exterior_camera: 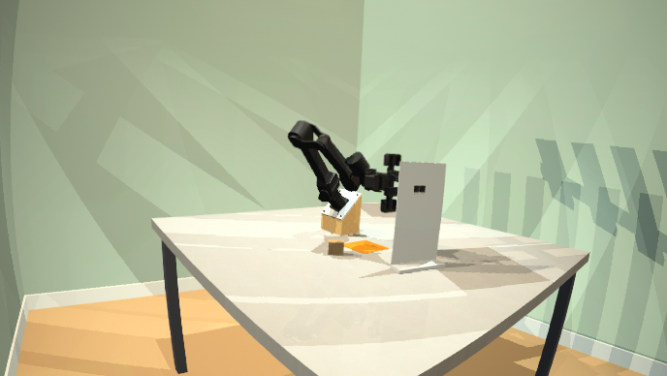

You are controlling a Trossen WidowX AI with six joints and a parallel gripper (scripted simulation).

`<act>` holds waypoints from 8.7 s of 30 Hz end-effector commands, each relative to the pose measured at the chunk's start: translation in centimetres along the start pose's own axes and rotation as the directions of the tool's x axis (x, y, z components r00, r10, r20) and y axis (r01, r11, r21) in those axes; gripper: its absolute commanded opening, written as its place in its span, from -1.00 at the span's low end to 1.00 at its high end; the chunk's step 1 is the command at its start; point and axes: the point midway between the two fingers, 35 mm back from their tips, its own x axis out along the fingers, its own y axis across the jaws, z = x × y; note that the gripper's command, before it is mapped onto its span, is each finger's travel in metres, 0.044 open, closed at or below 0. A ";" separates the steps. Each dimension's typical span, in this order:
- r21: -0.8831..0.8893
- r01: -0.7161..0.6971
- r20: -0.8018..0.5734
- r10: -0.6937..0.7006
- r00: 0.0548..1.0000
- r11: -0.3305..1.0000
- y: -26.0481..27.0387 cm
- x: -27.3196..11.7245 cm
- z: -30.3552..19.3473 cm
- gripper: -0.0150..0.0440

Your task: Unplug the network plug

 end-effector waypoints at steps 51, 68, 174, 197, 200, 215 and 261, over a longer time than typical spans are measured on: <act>0.012 0.020 -0.003 -0.020 1.000 1.000 5.7 -3.4 -0.5 -0.49; 0.117 0.368 -0.058 -0.363 0.930 0.923 -1.3 -5.1 -2.3 -0.49; 0.227 0.799 0.137 -0.831 0.539 0.556 -16.6 -14.5 0.1 -0.49; 0.222 0.795 0.146 -0.826 0.545 0.564 -17.8 -14.8 0.5 -0.49; 0.221 0.795 0.148 -0.825 0.546 0.565 -17.9 -14.8 0.6 -0.49; 0.219 0.793 0.151 -0.823 0.547 0.568 -18.3 -14.8 0.9 -0.49; 0.228 0.792 0.149 -0.825 0.546 0.566 -17.9 -14.9 0.9 0.04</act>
